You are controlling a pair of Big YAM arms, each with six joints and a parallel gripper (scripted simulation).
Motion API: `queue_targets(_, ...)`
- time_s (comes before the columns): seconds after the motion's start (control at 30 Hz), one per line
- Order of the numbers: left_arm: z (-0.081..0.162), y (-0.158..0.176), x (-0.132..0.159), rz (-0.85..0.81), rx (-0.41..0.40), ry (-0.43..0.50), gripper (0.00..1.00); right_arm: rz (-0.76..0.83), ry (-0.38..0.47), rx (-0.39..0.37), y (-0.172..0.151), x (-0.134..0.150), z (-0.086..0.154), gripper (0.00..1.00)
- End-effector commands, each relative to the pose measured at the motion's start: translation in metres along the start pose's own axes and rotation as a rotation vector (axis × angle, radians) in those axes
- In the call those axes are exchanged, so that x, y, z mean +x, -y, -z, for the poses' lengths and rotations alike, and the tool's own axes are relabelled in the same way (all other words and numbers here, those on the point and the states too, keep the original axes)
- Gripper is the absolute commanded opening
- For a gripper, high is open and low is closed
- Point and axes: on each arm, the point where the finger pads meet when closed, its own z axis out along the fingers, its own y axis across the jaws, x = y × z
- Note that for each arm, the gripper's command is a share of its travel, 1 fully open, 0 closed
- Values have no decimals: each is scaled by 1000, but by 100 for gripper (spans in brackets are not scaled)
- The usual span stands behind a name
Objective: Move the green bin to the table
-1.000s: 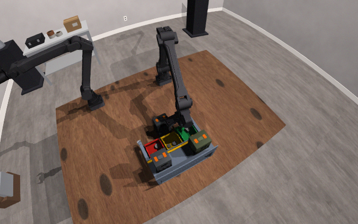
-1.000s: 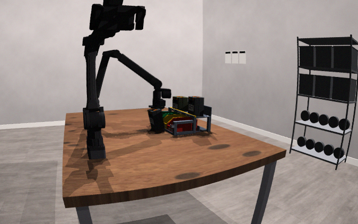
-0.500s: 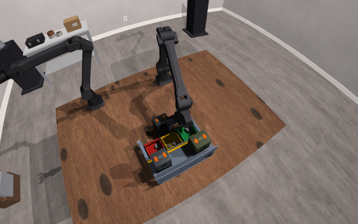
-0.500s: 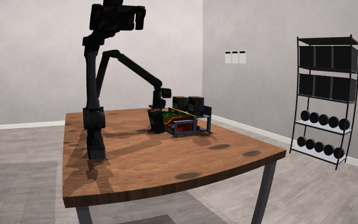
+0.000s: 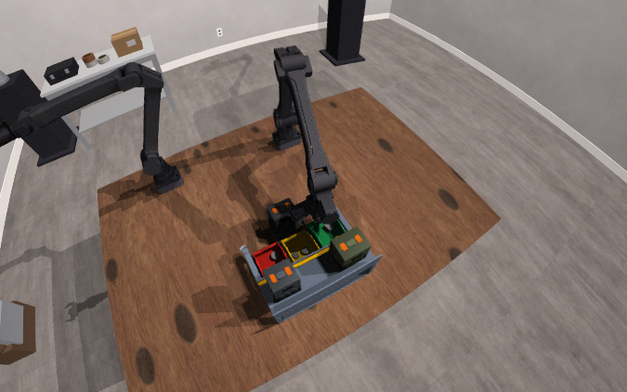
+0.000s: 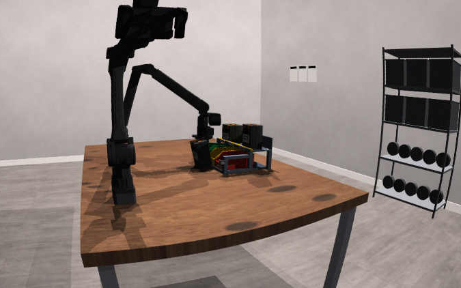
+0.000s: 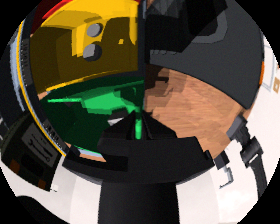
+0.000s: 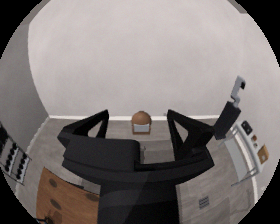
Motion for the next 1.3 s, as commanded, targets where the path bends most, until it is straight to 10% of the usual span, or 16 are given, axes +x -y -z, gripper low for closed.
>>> queue_targets(0.0,42,-38,-9,-7,-107,21,0,9,53,7,5,-19,7,100)
queue_targets(1.27,44,-41,-7,-3,-119,23,0,9,53,7,5,-19,7,100)
